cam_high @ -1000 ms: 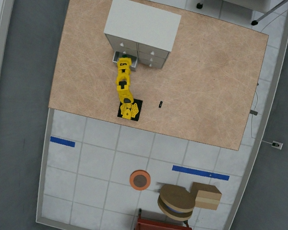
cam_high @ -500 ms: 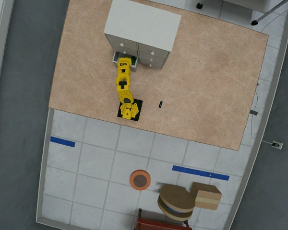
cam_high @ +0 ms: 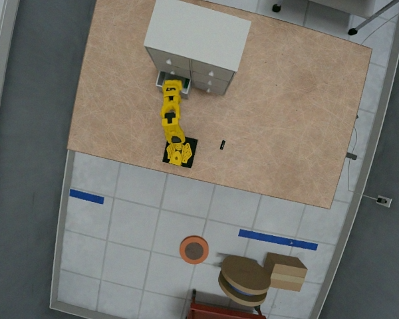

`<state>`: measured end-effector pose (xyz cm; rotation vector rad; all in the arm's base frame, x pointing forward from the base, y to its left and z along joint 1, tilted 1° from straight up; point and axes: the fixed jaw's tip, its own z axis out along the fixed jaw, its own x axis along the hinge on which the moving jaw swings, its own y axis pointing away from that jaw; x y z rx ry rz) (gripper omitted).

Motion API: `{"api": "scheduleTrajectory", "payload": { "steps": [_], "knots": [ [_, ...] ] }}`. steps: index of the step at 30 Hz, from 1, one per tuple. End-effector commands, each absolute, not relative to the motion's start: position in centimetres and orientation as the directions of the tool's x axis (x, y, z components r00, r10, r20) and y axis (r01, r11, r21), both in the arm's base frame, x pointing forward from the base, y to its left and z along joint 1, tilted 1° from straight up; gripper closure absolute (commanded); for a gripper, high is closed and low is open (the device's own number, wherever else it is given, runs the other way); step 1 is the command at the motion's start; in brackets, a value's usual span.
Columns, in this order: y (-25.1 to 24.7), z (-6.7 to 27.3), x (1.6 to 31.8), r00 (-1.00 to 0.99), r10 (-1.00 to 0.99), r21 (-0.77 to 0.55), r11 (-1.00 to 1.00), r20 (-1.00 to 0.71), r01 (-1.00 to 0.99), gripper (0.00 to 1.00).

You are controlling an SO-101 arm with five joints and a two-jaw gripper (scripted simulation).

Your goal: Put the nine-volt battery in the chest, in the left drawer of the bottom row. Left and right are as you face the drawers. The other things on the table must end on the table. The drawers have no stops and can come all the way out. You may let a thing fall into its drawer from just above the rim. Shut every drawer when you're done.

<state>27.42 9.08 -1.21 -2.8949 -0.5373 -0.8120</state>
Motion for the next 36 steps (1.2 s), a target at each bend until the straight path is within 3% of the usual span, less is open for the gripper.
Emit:
{"api": "scheduleTrajectory", "payload": {
  "steps": [1, 10, 24, 36],
  "knots": [
    [8.8, -1.6, 27.2, 0.807, 0.301, 0.007, -0.938, 0.508, 0.346, 0.70],
    [8.8, -1.6, 27.2, 0.807, 0.301, 0.007, -0.938, 0.508, 0.346, 0.66],
    [8.8, 1.9, 27.1, 0.820, 0.264, -0.013, -0.949, 0.507, 0.314, 0.66],
    [8.8, 2.0, 27.1, 0.821, 0.263, -0.013, -0.950, 0.507, 0.313, 0.66]
  ]
}}
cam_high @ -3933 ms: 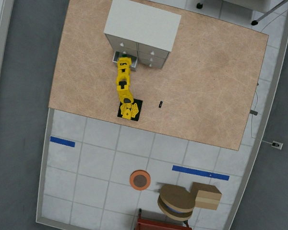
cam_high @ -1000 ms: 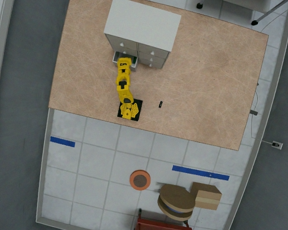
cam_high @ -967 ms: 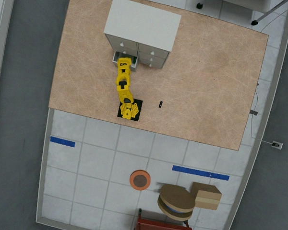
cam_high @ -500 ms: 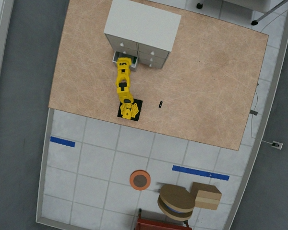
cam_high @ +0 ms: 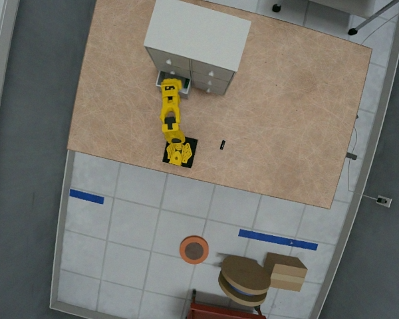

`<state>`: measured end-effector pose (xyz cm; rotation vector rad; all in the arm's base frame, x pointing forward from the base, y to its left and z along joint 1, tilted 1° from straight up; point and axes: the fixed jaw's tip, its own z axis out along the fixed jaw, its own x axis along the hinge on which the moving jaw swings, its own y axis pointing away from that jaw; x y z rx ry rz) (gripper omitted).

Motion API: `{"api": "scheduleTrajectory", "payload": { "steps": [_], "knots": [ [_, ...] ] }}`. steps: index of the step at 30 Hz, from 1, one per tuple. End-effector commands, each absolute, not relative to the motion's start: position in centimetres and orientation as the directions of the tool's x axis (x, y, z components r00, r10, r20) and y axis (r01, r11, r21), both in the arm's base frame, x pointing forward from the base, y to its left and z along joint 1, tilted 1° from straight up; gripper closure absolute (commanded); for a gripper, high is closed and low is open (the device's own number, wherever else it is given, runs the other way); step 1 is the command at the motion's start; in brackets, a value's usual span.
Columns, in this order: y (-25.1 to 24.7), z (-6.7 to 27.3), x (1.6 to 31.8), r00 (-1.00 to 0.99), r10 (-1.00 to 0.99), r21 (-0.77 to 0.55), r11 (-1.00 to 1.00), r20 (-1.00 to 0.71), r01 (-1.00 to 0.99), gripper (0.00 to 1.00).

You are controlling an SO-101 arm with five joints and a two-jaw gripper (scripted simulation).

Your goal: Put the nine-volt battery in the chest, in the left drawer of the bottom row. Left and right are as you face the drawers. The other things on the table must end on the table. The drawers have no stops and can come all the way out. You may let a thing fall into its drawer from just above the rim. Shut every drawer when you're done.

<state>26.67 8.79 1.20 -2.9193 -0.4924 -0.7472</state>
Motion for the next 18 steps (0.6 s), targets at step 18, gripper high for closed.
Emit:
{"api": "scheduleTrajectory", "payload": {
  "steps": [18],
  "knots": [
    [7.9, 2.8, 24.9, 0.822, 0.259, -0.015, -0.951, 0.507, 0.308, 0.66]
  ]
}}
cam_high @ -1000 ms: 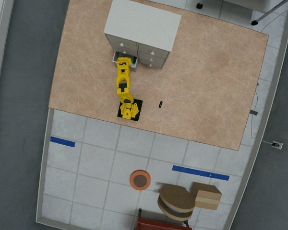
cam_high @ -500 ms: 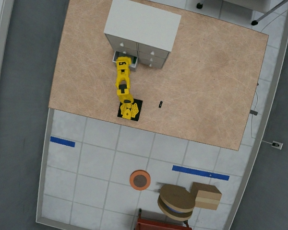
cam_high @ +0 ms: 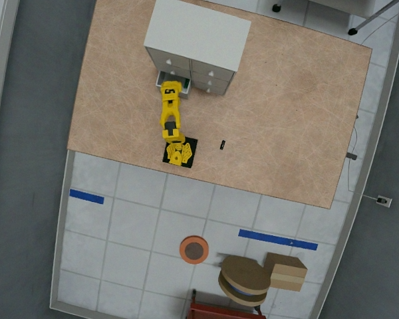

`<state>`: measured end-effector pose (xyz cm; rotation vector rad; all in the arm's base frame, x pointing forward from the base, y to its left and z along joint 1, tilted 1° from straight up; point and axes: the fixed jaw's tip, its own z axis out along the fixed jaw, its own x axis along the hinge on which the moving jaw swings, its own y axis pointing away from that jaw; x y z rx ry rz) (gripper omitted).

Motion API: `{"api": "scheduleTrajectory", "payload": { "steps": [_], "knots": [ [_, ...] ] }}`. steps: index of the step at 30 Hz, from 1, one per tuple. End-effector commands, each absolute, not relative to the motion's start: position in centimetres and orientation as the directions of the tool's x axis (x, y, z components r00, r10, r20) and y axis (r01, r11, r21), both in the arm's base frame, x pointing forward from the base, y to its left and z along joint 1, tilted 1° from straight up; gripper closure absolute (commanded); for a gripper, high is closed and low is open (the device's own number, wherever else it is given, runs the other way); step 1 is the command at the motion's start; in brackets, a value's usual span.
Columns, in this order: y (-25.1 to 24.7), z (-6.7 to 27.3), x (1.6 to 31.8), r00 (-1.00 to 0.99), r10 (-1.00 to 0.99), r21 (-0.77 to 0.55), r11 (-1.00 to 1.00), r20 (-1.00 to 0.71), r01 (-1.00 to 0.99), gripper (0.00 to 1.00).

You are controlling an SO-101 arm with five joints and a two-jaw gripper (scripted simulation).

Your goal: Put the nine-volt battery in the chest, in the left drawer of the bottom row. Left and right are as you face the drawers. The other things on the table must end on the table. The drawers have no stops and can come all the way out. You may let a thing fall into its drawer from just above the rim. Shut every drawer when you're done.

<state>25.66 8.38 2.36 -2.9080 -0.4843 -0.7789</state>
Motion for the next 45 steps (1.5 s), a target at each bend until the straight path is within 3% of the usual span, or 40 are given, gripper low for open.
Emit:
{"api": "scheduleTrajectory", "payload": {
  "steps": [1, 16, 41, 45],
  "knots": [
    [7.8, 2.8, 24.6, 0.822, 0.258, -0.015, -0.951, 0.507, 0.308, 0.66],
    [6.6, 3.0, 21.5, 0.824, 0.252, -0.017, -0.953, 0.507, 0.302, 0.66],
    [6.6, 3.0, 21.5, 0.824, 0.252, -0.017, -0.953, 0.507, 0.302, 0.66],
    [6.2, 3.5, 20.2, 0.824, 0.252, -0.018, -0.953, 0.507, 0.303, 0.66]
  ]
}}
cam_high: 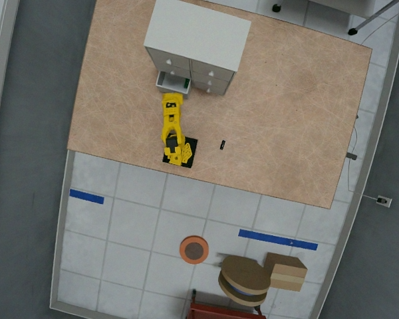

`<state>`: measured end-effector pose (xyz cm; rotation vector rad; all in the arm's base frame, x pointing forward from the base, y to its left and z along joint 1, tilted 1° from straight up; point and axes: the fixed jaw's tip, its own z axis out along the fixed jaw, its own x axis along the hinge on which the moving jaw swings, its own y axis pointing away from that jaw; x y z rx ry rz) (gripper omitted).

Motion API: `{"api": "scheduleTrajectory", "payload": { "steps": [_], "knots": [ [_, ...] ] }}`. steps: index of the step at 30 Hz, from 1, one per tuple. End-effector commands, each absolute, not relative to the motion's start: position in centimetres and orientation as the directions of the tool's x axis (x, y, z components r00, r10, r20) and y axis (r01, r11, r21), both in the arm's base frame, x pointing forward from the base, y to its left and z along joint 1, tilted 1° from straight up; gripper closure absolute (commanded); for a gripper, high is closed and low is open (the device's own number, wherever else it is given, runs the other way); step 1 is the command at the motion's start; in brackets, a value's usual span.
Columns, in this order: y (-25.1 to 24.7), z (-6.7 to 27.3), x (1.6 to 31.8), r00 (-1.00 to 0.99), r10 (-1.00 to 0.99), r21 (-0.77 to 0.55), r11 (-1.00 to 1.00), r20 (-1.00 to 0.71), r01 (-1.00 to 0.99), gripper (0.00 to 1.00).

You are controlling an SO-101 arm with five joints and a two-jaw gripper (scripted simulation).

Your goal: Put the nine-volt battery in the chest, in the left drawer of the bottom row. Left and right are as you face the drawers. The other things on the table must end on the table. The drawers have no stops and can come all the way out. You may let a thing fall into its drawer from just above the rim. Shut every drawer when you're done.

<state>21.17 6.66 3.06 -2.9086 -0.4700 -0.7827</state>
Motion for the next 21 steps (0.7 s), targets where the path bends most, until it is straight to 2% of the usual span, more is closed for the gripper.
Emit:
{"api": "scheduleTrajectory", "payload": {
  "steps": [1, 21],
  "knots": [
    [6.1, 3.6, 19.9, 0.824, 0.252, -0.018, -0.953, 0.507, 0.303, 0.66],
    [4.5, 2.8, 14.7, 0.825, 0.252, -0.024, -0.952, 0.506, 0.306, 0.66]
  ]
}}
